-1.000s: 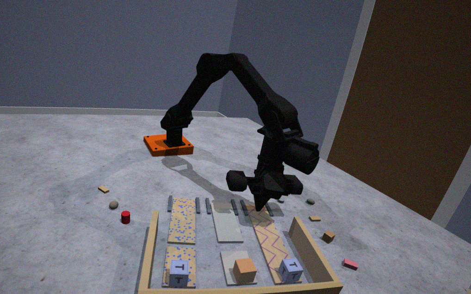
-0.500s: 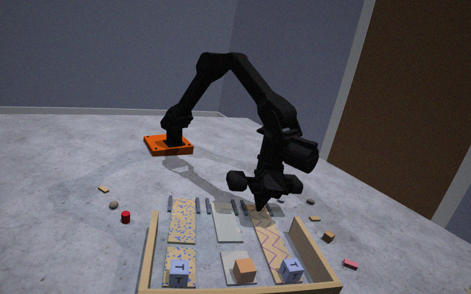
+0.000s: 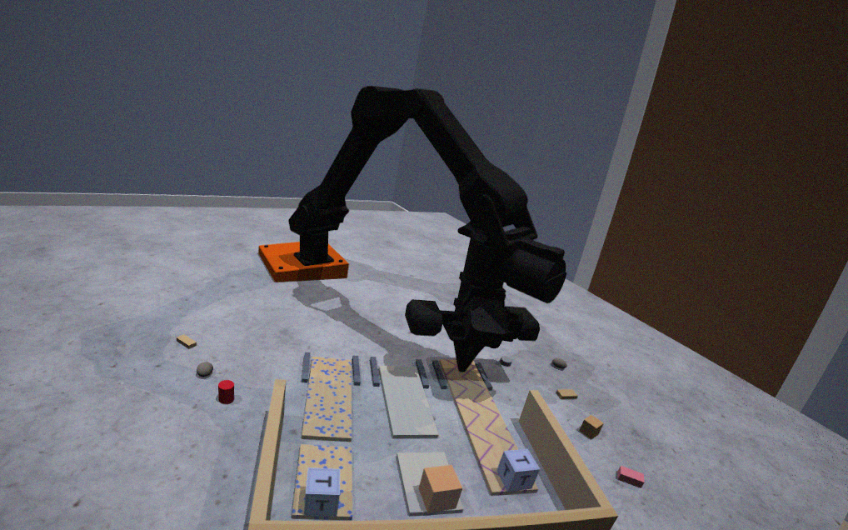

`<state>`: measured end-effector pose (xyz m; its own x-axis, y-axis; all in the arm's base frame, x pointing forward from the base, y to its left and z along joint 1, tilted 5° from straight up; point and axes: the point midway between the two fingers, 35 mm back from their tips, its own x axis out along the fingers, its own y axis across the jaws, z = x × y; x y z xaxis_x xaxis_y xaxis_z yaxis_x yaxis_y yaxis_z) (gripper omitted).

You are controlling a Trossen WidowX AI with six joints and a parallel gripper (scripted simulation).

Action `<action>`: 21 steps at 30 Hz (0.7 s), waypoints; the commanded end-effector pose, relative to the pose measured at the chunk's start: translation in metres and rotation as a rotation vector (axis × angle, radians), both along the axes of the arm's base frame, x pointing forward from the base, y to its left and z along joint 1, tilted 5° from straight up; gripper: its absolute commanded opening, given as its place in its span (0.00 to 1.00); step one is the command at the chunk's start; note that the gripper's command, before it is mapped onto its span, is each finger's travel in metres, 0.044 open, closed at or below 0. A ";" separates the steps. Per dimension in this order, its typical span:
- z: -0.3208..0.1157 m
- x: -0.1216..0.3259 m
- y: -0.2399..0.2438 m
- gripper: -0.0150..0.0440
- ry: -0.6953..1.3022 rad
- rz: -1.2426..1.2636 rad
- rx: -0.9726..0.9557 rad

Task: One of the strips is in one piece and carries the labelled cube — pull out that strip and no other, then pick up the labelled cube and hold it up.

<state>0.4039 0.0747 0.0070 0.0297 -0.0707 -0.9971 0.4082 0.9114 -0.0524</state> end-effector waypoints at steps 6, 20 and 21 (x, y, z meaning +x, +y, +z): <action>-0.005 -0.017 0.007 0.25 0.020 -0.002 0.003; -0.006 -0.037 0.016 0.25 0.022 -0.001 0.004; -0.006 -0.038 0.016 0.25 0.022 -0.001 0.004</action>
<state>0.3753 0.0882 0.0053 0.0286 -0.0703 -0.9971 0.4083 0.9113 -0.0525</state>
